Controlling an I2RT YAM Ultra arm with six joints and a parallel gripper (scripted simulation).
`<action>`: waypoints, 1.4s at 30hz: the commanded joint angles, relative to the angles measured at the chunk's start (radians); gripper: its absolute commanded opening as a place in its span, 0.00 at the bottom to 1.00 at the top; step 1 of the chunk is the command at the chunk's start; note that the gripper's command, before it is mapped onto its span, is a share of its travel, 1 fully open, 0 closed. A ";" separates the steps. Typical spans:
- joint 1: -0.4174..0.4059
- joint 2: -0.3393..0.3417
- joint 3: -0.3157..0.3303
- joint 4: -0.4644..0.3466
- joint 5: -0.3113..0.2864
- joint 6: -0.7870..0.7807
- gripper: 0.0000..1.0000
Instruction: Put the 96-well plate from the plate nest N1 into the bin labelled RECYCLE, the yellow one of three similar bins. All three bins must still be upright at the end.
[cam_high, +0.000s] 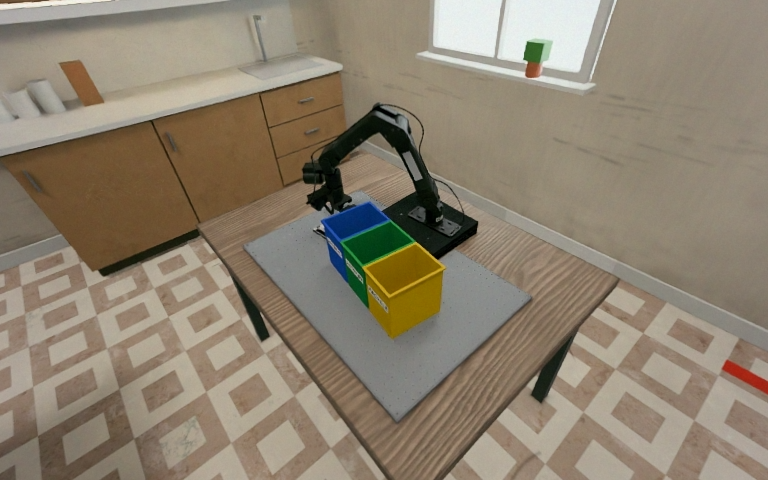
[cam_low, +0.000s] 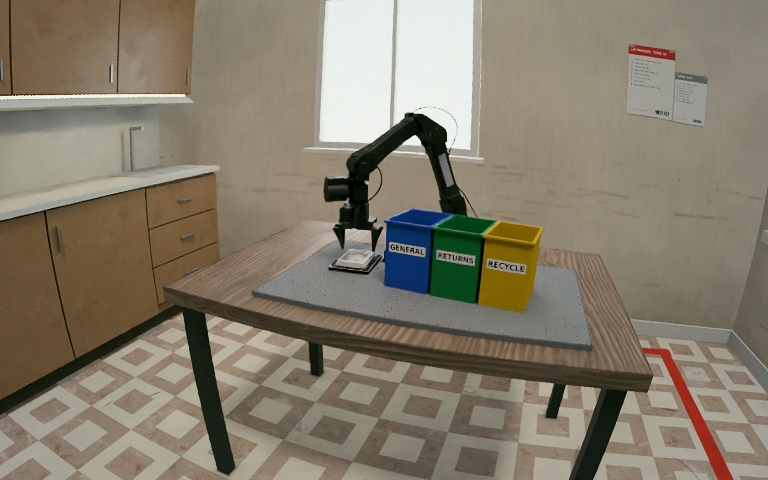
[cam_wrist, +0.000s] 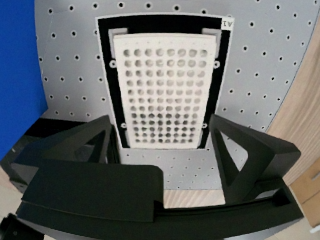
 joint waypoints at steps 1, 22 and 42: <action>0.013 0.003 -0.005 0.050 -0.016 0.008 1.00; 0.017 0.067 -0.064 0.131 -0.016 0.010 1.00; 0.011 0.057 -0.029 0.114 -0.007 0.011 0.00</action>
